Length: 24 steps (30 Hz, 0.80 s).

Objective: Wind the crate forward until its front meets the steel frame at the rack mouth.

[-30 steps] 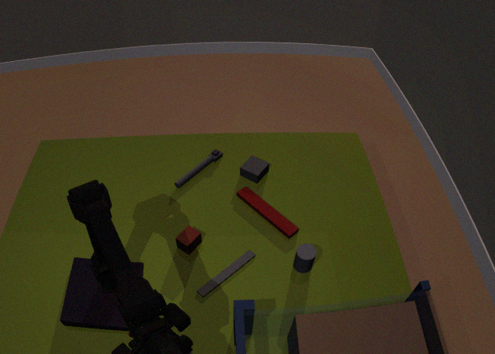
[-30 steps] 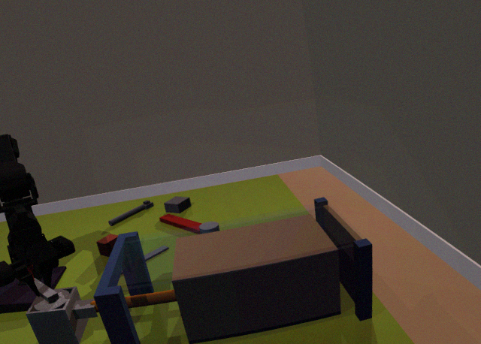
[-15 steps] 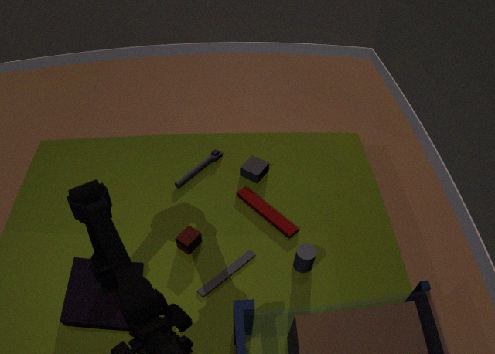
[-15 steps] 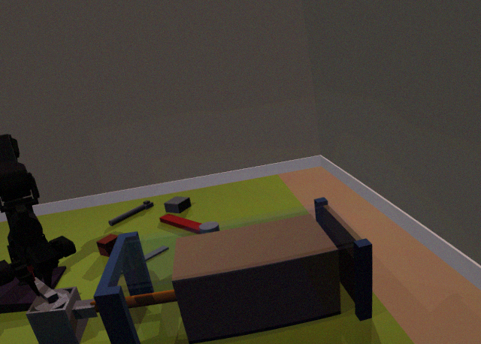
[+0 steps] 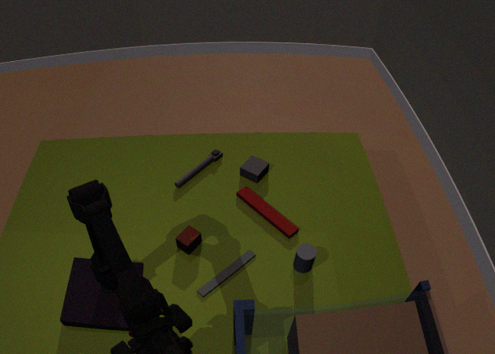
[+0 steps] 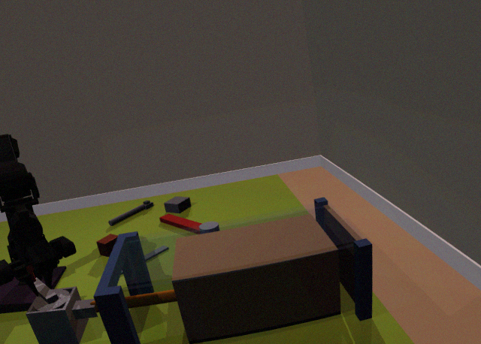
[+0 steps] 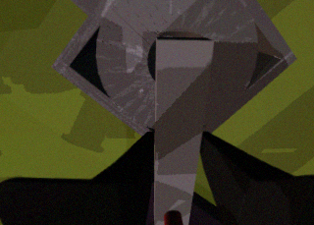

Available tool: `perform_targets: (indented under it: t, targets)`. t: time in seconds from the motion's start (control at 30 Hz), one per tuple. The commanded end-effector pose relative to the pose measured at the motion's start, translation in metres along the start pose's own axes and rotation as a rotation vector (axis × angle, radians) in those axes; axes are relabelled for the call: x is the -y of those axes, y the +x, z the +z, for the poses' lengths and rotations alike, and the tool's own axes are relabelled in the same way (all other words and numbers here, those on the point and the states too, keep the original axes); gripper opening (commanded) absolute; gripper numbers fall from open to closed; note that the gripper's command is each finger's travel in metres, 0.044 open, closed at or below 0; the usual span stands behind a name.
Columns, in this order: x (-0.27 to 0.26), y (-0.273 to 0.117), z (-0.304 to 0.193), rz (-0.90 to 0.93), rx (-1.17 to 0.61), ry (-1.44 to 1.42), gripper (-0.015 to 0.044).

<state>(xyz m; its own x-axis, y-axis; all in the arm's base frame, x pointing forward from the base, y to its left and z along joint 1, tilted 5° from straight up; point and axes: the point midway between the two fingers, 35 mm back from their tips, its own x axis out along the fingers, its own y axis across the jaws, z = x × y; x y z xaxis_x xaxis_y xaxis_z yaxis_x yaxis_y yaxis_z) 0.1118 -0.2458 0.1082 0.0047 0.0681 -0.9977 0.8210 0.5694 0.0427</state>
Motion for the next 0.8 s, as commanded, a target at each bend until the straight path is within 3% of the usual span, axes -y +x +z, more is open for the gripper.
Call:
perform_targets:
  t: [0.0,0.27,0.47,0.77]
  targets:
    - [-0.001,0.001,0.000,0.006,-0.002,-0.001,0.0236]
    - [-0.001,0.001,0.000,0.006,-0.002,-0.001,0.0440]
    - [0.000,-0.013,0.002,0.004,0.017,0.000,0.0440]
    - [0.002,-0.124,-0.011,-0.014,0.162,0.009,0.0440]
